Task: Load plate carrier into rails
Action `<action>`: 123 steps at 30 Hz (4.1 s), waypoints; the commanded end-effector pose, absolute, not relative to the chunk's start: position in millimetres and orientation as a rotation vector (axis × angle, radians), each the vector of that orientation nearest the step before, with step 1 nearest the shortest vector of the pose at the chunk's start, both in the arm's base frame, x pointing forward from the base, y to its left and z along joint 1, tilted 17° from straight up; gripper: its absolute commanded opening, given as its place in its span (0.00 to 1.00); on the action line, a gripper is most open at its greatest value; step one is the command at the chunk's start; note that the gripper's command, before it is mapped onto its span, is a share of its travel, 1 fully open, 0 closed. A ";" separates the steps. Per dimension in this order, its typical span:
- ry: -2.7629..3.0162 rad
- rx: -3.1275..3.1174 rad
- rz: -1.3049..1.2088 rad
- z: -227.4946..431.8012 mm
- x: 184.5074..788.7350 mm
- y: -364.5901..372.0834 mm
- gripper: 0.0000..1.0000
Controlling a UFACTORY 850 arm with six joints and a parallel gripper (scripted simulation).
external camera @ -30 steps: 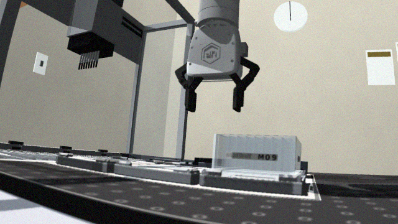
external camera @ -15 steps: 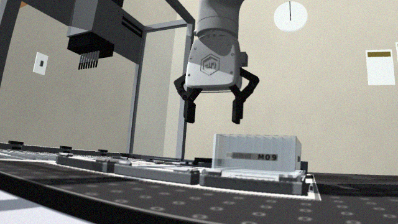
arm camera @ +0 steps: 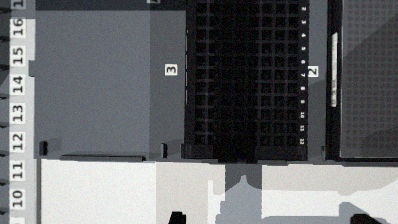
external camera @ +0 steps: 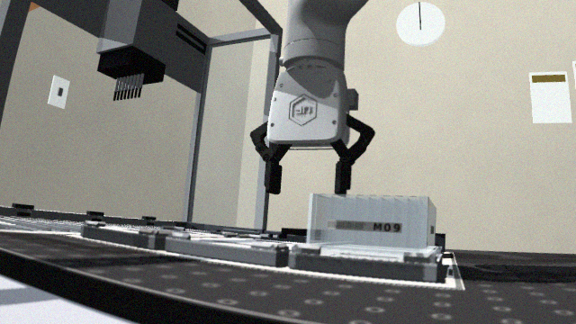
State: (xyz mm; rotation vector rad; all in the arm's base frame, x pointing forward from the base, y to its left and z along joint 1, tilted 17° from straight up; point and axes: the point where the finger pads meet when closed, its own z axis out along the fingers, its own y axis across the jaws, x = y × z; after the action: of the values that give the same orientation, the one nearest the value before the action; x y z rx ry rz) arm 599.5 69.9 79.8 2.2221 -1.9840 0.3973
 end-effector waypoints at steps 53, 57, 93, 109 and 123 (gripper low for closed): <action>-1.985 2.223 0.400 30.0 606.5 55.8 1.00; -1.985 2.223 0.400 28.1 606.7 55.3 1.00; -1.985 2.223 0.401 21.3 608.1 47.6 1.00; -1.985 2.223 0.401 23.3 608.8 41.0 1.00; -1.985 2.223 0.401 25.0 609.4 35.2 1.00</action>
State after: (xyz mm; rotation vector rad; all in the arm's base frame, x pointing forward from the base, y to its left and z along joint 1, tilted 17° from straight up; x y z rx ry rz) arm 608.1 35.8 23.5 2.2224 -1.9842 0.3979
